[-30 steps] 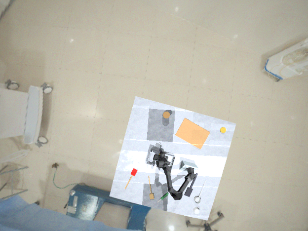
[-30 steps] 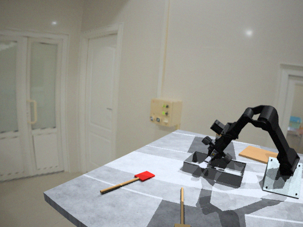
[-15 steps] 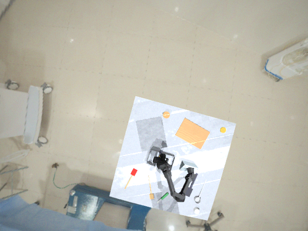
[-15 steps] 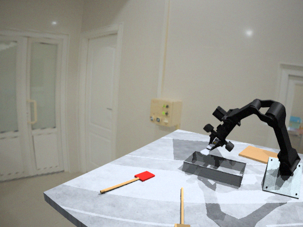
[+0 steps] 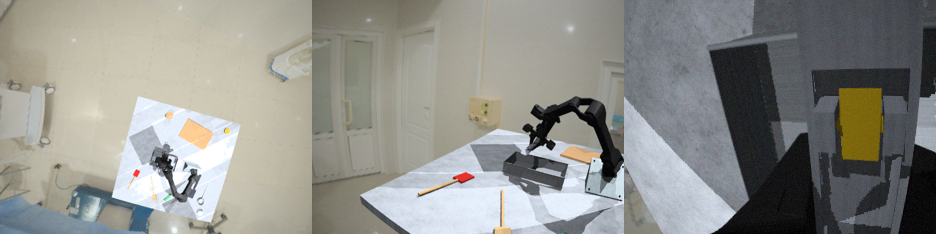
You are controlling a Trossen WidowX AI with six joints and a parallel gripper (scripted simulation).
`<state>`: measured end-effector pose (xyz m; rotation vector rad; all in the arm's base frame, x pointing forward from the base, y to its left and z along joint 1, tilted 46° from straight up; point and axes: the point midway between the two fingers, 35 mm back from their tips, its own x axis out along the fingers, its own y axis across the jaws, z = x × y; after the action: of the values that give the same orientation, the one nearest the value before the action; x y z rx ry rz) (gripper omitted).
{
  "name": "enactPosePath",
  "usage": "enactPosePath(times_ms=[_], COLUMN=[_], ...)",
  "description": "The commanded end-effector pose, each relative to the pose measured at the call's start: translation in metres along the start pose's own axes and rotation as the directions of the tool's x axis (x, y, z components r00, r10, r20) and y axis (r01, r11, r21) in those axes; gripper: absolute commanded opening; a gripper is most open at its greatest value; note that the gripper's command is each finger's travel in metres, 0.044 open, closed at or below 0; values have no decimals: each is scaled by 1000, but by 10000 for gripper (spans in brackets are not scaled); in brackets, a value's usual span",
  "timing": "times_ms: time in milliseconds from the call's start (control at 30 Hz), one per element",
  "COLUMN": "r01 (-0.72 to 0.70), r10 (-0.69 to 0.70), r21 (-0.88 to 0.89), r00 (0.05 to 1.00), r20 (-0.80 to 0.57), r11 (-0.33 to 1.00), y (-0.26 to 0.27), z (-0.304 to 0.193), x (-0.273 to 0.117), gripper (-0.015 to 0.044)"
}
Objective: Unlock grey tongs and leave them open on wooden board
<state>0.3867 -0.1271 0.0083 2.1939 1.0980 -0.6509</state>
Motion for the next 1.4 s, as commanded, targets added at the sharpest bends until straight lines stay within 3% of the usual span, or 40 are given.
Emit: enactPosePath(times_ms=[0,1033,1367], r01=[42,405,413], r10=[-42,-405,-413], r21=[-10,-21,-22], r00=[999,914,911], r20=[12,-5,-7], r11=[999,914,911], y=[4,-6,-7], z=[2,0,0], x=[0,-5,-6], gripper=[-150,-150,-150])
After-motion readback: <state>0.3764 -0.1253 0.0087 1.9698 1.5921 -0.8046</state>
